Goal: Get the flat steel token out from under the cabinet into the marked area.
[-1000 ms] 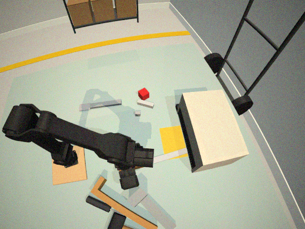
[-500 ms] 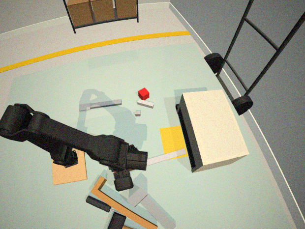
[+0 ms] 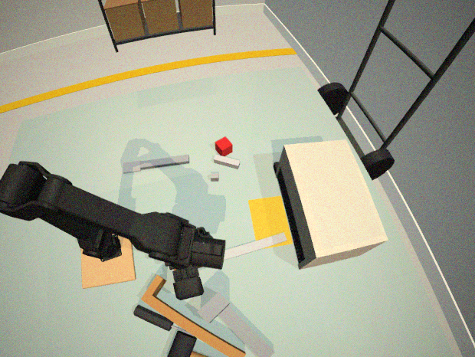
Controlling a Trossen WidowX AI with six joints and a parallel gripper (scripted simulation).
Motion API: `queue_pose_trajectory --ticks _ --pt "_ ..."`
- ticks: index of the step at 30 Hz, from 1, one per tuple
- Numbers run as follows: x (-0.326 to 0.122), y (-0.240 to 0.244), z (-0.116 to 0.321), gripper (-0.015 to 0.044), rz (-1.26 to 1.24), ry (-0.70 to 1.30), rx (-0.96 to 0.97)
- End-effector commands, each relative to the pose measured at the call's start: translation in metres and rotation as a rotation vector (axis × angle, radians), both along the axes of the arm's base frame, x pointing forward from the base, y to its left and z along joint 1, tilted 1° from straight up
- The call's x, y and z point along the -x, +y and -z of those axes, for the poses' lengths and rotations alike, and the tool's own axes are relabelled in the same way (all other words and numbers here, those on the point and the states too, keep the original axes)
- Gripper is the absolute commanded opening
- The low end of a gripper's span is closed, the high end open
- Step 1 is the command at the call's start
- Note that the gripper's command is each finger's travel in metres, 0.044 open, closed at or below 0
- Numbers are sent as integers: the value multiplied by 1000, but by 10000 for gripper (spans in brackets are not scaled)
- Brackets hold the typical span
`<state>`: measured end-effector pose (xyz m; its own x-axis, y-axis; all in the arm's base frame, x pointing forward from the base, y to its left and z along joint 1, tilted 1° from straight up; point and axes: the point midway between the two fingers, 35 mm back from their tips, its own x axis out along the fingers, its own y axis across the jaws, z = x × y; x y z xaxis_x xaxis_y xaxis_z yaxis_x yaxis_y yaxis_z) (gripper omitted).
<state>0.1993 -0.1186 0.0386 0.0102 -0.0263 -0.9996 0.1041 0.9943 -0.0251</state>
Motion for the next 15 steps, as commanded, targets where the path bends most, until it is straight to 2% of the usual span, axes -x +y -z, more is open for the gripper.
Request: queue_pose_trajectory --ticks 1,15 --pt "1 -3 -1 0 -16 1 1" --pt "4 -17 -3 0 -57 2 2"
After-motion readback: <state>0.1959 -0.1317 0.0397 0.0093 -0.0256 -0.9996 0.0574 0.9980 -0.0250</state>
